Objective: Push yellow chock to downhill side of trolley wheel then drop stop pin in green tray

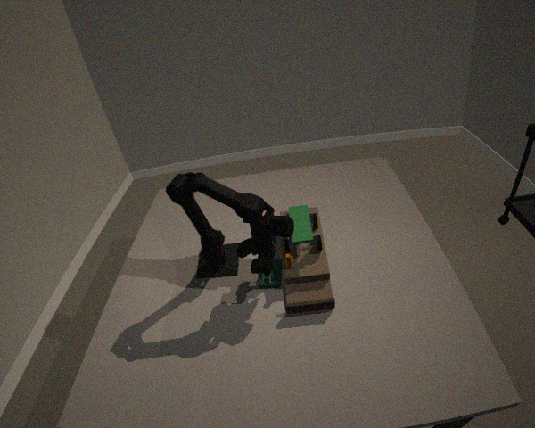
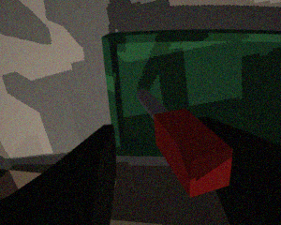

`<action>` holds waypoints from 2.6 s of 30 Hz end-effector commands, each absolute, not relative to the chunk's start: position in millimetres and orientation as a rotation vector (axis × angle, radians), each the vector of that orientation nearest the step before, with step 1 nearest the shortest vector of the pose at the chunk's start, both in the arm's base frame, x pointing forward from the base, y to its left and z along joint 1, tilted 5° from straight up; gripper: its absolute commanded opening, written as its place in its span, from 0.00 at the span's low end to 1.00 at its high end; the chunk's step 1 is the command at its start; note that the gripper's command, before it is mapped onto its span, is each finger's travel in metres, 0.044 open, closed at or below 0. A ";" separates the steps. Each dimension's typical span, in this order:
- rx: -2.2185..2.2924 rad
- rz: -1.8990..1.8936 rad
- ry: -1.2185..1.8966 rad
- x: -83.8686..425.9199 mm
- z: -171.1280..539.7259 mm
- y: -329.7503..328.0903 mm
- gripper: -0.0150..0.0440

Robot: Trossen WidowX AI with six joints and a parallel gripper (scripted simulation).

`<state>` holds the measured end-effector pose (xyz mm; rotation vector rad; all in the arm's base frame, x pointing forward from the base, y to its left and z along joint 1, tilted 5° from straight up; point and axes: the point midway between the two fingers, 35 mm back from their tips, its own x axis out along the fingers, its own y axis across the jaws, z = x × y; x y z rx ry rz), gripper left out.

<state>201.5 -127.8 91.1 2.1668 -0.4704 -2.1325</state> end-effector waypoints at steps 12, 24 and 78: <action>2.166 -2.132 -0.473 203.6 86.6 -118.4 0.58; 2.166 -2.132 -0.473 205.2 82.9 -111.5 0.58; 2.168 -2.134 -0.470 209.0 61.0 -88.5 0.58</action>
